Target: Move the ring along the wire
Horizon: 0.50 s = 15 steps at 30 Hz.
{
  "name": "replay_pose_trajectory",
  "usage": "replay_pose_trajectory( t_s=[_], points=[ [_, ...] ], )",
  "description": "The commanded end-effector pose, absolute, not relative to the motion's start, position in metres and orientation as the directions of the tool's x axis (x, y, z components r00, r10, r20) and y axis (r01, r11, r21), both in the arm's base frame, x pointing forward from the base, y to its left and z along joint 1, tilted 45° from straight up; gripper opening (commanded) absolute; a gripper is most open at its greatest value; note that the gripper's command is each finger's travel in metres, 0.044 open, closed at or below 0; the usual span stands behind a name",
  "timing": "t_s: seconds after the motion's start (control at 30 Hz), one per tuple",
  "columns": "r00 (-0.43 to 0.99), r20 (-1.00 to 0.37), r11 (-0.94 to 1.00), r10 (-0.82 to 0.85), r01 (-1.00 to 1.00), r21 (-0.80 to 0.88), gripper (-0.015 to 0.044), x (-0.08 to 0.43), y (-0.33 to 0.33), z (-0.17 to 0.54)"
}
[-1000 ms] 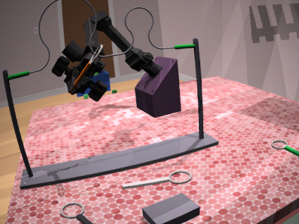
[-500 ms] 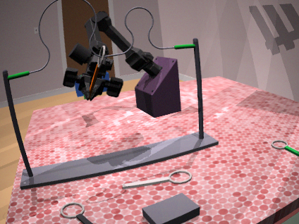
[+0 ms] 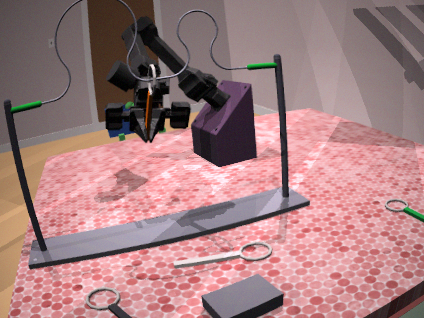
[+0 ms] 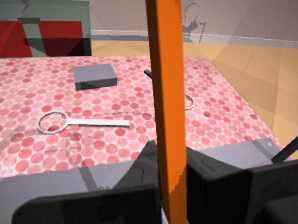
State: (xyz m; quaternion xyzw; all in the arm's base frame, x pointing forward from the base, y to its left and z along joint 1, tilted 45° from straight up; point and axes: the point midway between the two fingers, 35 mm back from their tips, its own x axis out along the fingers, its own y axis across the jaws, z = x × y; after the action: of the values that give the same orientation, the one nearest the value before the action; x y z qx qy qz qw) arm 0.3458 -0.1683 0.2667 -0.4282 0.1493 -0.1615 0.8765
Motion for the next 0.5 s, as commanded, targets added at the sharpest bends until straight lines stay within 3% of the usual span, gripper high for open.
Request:
replay_pose_trajectory(
  t_s=[0.0,0.47],
  points=[
    [0.904,-0.142,0.614,-0.404,0.153,-0.775,-0.0150,0.344,-0.162,0.260],
    [0.906,-0.167,0.657,-0.390,0.146,-0.739,-0.0150,0.345,-0.148,0.245]
  ],
)
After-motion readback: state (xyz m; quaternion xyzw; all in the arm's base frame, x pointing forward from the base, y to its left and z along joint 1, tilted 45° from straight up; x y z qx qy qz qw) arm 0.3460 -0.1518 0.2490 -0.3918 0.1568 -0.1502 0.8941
